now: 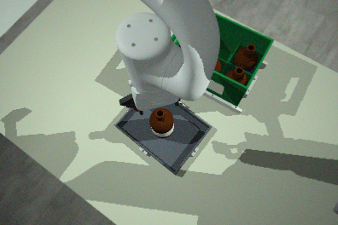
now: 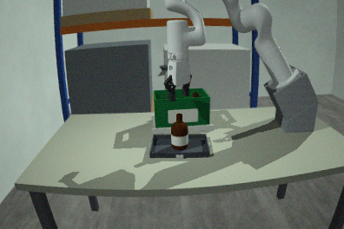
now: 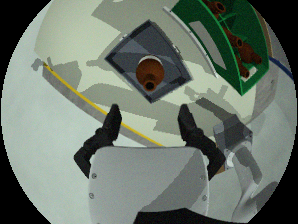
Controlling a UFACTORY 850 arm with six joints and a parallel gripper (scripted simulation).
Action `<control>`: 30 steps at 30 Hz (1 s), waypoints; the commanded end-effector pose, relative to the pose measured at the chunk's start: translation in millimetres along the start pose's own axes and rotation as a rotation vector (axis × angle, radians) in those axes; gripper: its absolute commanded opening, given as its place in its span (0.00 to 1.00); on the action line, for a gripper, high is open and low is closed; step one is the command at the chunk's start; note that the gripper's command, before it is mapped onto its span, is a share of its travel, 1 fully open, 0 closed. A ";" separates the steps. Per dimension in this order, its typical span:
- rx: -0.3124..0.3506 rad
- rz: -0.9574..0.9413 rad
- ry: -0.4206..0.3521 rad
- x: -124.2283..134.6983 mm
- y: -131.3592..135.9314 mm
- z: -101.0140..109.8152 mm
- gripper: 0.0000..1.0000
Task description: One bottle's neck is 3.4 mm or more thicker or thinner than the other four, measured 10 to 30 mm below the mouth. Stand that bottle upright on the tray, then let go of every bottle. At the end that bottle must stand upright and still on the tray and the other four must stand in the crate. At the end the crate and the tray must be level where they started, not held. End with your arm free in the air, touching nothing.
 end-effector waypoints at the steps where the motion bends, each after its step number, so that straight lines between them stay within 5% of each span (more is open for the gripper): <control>1: -0.001 0.000 0.000 -0.4 -0.5 2.8 1.00; 9: -0.001 0.000 0.000 -0.4 -0.5 3.6 1.00; 10: -0.001 0.000 0.000 -0.4 -0.5 3.6 0.00; 30: -0.001 0.000 0.000 -0.4 -0.5 3.6 0.00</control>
Point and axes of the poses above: the point where the finger pads meet when closed, its own z axis back along the fingers, its own y axis across the jaws, x = y × z, the point moved 9 cm from there along z, back along the fingers, and after that the axes turned 5 degrees about z, right-handed, at the moved point
